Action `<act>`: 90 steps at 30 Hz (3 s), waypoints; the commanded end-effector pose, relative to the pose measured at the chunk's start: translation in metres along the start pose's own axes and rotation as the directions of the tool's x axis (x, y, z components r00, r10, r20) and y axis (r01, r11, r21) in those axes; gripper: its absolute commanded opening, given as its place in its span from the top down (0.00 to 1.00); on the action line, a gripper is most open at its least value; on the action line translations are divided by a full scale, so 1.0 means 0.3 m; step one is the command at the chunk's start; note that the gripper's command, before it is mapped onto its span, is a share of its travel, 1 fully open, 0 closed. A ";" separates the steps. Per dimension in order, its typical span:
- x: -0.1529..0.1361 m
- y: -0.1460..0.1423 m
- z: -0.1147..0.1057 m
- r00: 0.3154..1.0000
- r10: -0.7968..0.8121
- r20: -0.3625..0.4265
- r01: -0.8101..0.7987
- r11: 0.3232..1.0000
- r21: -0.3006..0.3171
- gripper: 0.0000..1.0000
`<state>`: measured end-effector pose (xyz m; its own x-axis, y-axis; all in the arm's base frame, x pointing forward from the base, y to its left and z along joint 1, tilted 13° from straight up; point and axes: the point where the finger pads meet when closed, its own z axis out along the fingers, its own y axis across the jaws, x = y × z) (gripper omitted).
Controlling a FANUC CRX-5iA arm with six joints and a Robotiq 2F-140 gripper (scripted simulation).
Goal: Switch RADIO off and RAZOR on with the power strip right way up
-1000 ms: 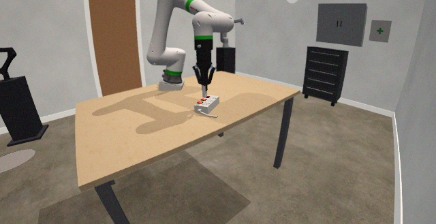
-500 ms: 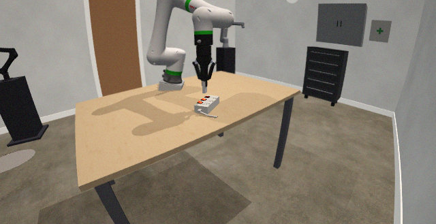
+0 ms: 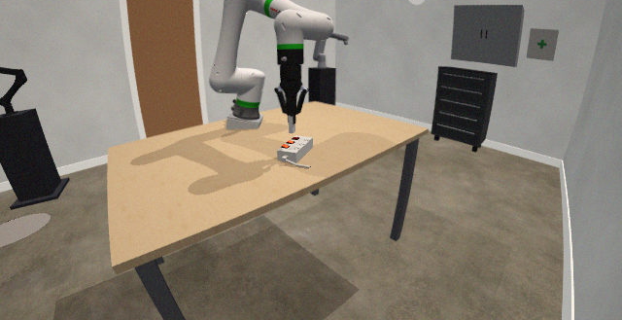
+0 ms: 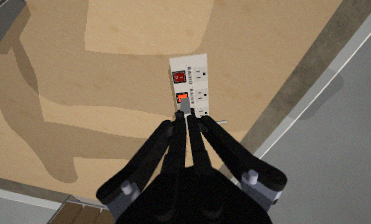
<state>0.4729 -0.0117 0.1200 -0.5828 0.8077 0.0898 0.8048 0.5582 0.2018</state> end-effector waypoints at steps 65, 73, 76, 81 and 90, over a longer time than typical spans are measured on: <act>0.000 0.000 -0.281 1.000 0.000 0.000 0.000 1.000 0.000 0.00; 0.000 0.000 -0.281 1.000 0.000 0.000 0.000 1.000 0.000 0.00; 0.000 0.000 -0.281 1.000 0.000 0.000 0.000 1.000 0.000 0.00; 0.000 0.000 -0.281 1.000 0.000 0.000 0.000 1.000 0.000 0.00; 0.000 0.000 -0.281 1.000 0.000 0.000 0.000 1.000 0.000 0.00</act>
<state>0.4634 -0.0277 0.2020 -0.5828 0.8077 0.0898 0.8048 0.5582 0.2018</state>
